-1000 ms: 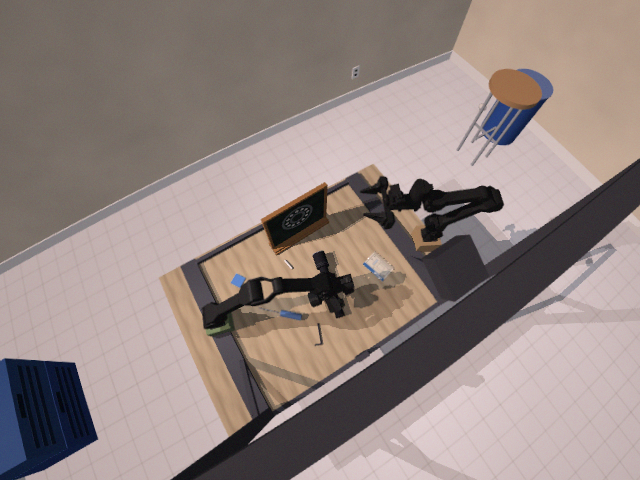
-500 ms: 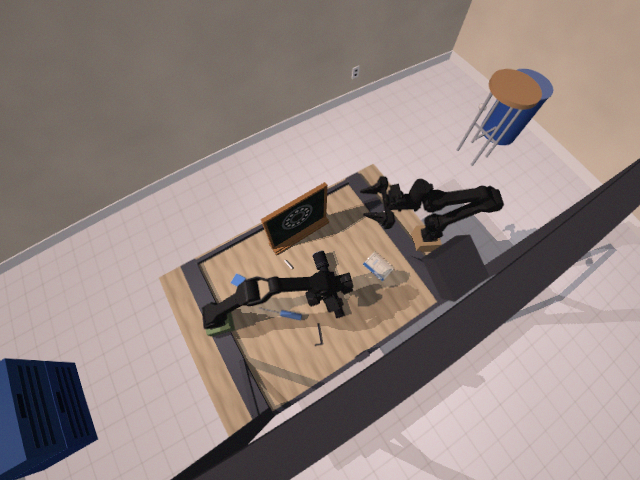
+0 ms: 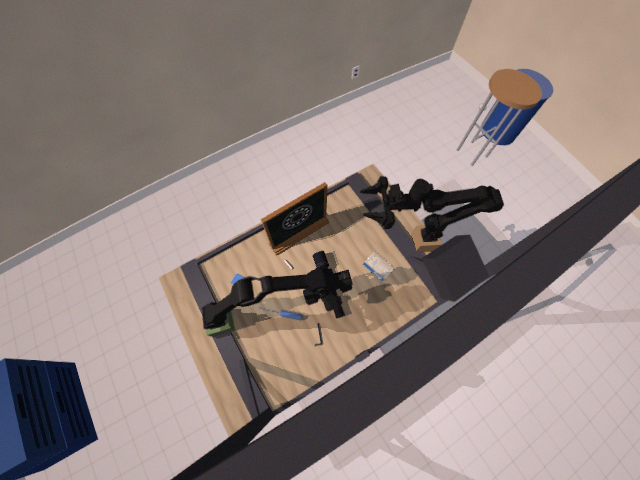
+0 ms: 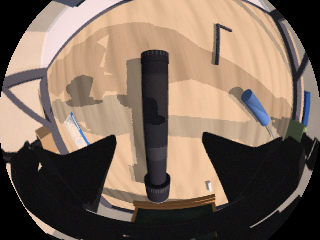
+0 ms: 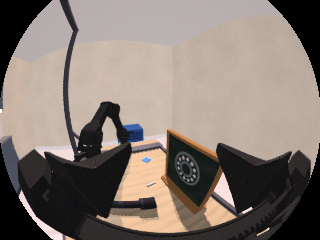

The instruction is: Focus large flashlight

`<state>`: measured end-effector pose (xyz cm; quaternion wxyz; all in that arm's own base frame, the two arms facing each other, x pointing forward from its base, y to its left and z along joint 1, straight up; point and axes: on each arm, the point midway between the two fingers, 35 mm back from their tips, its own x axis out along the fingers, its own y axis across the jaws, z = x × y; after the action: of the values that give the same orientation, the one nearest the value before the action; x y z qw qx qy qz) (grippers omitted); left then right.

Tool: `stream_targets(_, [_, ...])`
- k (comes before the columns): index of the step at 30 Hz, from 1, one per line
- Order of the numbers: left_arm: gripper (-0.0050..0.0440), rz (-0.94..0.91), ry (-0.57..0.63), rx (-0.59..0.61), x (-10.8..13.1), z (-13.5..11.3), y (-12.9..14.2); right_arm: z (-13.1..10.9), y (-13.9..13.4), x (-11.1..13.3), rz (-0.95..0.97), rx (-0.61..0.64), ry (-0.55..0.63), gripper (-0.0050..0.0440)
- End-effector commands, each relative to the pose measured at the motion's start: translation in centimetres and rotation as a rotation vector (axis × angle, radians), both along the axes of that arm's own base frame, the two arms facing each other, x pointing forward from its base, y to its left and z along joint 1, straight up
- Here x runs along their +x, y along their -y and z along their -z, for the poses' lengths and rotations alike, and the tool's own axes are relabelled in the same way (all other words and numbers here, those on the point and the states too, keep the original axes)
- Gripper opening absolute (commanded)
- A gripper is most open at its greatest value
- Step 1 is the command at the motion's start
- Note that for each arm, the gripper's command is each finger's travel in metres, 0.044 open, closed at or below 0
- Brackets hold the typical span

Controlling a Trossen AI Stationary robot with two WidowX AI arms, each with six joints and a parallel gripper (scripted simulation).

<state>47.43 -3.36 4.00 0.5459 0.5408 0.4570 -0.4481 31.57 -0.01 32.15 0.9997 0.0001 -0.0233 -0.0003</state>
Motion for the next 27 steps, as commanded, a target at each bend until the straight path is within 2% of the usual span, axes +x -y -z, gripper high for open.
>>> stream_targets(1, [0.044,-0.003,0.064,-0.004,0.7,-3.1,0.1,-0.8,0.0,-0.1,0.001,-0.001,0.019,0.044])
stream_targets(7, [0.044,-0.004,0.066,-0.004,0.7,-3.1,0.1,-0.8,0.0,-0.1,0.001,-0.001,0.019,0.044])
stream_targets(13, [0.044,-0.075,0.124,-0.027,0.4,-4.7,-0.1,-0.8,0.0,-0.1,0.001,-0.001,0.019,0.044])
stream_targets(26, [0.044,-0.454,0.487,-0.239,-1.1,-13.6,-1.2,-0.9,0.0,-0.1,0.001,-0.001,0.02,0.044])
stream_targets(27, [0.044,-0.454,0.487,-0.239,-1.1,-13.6,-1.2,-0.9,0.0,-0.1,0.001,-0.001,0.02,0.044])
